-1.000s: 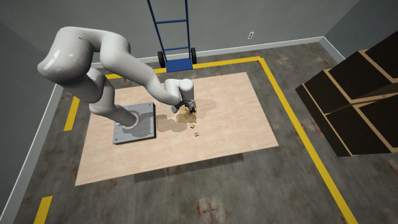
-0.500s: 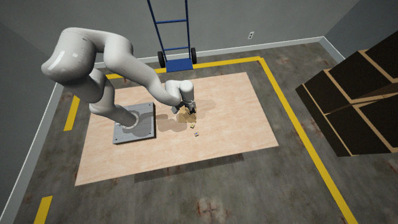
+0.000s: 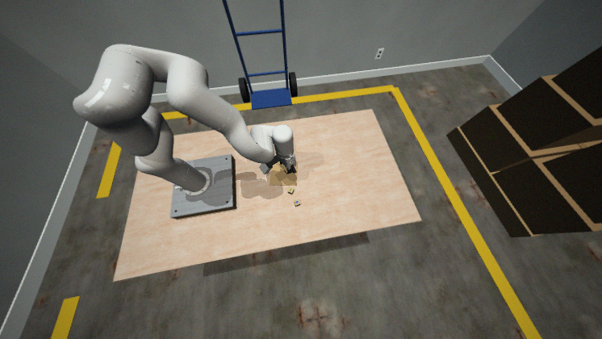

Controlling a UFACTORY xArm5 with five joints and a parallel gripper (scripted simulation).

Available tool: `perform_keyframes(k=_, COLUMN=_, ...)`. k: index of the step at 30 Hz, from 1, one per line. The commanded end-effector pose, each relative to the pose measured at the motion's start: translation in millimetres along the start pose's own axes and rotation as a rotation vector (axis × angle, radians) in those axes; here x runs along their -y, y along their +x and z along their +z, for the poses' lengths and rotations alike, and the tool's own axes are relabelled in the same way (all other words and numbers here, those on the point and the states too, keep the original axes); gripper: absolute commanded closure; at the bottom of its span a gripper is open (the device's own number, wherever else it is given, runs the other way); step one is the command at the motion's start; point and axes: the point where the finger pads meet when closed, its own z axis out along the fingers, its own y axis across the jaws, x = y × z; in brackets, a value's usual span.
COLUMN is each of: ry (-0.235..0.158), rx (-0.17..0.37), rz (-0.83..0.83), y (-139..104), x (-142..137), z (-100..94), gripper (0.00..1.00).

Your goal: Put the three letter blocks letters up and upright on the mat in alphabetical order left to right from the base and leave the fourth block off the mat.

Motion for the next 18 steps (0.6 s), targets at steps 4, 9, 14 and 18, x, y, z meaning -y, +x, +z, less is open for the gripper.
perform_keyframes(k=4, ry=0.002, rx=0.003, rz=0.000, y=-1, x=1, z=8.5, gripper=0.37)
perform_keyframes(k=9, ry=0.002, rx=0.003, rz=0.000, y=-1, x=1, z=12.0, gripper=0.37)
perform_keyframes(k=14, ry=0.002, rx=0.003, rz=0.000, y=-1, x=1, z=16.3, gripper=0.37)
perform_keyframes(k=18, ry=0.002, rx=0.003, rz=0.000, y=-1, x=1, z=18.3, gripper=0.37)
